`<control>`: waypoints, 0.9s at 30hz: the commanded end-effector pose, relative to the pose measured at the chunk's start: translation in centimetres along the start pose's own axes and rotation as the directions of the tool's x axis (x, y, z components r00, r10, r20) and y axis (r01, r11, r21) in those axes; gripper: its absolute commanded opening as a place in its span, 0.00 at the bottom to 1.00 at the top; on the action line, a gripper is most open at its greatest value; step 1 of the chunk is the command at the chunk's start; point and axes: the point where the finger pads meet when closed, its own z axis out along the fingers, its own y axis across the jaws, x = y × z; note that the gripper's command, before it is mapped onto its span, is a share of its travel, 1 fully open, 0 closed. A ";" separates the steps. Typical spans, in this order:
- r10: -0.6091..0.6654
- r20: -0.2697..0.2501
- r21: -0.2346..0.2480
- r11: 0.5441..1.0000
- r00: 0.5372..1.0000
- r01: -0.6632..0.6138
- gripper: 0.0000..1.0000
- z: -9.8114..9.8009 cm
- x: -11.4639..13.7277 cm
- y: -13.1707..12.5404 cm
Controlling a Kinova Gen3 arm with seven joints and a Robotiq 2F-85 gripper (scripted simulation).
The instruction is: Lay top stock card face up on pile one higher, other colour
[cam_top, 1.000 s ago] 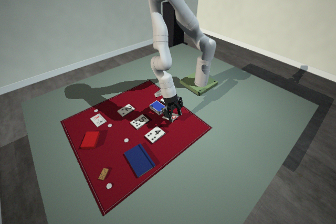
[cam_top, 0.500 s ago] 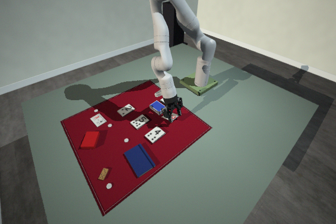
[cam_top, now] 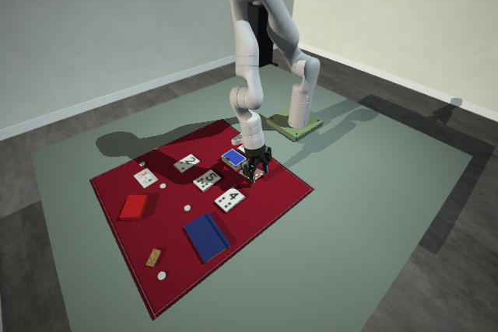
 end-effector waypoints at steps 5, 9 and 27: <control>-0.026 -0.068 -0.002 1.000 0.997 0.025 0.71 0.7 -1.0 0.1; -0.026 -0.111 -0.003 1.000 0.993 0.025 0.71 1.1 -1.1 0.1; -0.025 -0.229 -0.005 1.000 0.973 0.025 0.71 2.1 -1.2 0.1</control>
